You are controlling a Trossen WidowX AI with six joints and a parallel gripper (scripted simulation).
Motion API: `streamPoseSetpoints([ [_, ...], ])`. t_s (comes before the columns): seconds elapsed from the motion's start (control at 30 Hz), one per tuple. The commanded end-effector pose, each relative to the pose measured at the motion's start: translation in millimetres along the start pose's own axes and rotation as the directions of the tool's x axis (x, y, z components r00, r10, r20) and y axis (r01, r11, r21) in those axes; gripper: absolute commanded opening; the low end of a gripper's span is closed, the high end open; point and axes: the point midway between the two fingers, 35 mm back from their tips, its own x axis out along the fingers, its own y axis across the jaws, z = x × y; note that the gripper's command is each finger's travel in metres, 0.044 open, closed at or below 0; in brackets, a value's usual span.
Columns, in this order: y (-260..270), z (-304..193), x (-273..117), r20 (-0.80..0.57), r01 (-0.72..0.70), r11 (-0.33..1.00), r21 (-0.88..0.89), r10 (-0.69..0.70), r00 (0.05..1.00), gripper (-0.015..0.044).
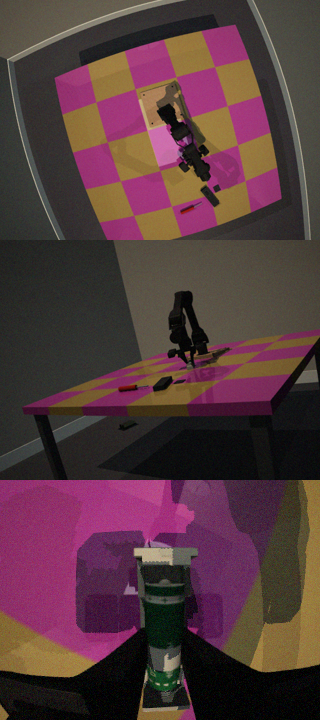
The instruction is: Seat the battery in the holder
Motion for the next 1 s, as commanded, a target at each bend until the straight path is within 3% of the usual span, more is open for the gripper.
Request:
streamPoseSetpoints([
  [0.0, -0.3, -3.7, -0.4, -0.035, 0.003, 1.0, -0.007, -0.004, 0.999, 0.0071],
  [0.97, -0.6, 7.1, 4.0, -0.115, -0.007, 1.0, -0.013, 0.005, 0.993, 0.0071],
])
